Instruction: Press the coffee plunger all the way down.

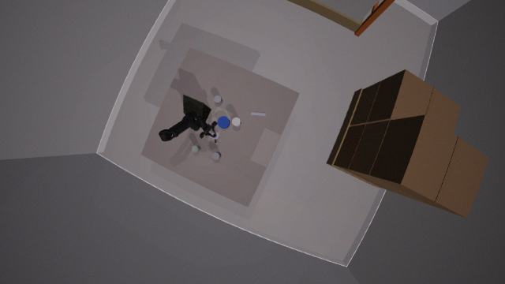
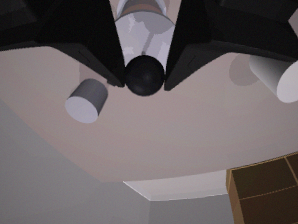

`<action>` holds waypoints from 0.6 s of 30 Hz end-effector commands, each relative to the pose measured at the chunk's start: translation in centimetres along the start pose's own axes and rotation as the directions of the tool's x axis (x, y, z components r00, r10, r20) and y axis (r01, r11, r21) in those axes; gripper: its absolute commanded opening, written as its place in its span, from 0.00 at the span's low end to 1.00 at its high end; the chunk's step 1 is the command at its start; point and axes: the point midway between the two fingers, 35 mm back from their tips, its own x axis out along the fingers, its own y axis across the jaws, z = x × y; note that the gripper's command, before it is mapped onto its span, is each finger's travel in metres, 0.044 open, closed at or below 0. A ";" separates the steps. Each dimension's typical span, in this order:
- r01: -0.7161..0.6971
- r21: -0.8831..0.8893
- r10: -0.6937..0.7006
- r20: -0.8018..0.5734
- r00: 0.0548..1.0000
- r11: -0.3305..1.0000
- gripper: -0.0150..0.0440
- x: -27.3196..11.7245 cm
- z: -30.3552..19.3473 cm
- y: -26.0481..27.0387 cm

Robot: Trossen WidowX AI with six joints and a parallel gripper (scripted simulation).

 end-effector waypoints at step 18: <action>0.014 -0.020 -0.014 -0.021 1.000 1.000 0.45 0.4 -0.3 0.3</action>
